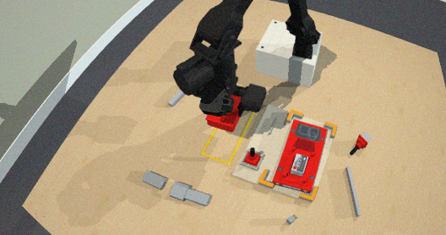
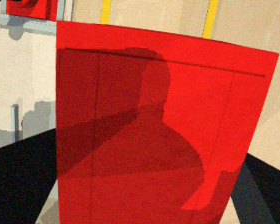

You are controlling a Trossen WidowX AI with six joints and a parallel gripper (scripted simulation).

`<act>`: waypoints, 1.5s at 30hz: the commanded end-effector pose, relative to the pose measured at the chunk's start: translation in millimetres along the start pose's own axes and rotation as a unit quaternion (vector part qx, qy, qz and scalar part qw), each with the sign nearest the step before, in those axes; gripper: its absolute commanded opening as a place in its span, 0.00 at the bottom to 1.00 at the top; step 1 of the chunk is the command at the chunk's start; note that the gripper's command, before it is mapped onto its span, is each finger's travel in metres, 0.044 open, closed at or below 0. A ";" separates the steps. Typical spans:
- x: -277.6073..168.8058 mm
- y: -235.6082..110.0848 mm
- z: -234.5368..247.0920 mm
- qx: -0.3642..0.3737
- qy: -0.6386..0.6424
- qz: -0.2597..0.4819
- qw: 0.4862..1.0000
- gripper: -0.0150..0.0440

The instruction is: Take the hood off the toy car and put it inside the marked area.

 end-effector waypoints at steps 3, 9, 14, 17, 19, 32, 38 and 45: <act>0.0 4.2 -0.5 -0.002 -0.003 0.001 1.000 0.25; 0.2 7.8 -0.6 -0.002 -0.003 0.001 1.000 0.25; 0.3 10.8 -0.7 -0.002 -0.003 0.001 1.000 0.25; 0.4 12.6 -0.7 -0.002 -0.003 0.001 1.000 0.25; 0.5 13.8 -0.8 -0.002 -0.003 0.001 1.000 0.25; 0.6 21.6 -0.9 -0.002 -0.003 0.001 1.000 0.25; 0.7 25.2 -0.9 -0.002 -0.003 0.001 1.000 0.25; 0.6 29.4 -0.9 -0.002 -0.003 0.001 1.000 0.25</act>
Point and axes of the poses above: the point midway between the two fingers, 35 mm back from their tips, its own y axis out along the fingers, its own z axis across the jaws, x = y × z, the point moved 4 cm from there along -y, back along the fingers, and after that the axes turned 2 degrees about -y, right-handed, at the moved point
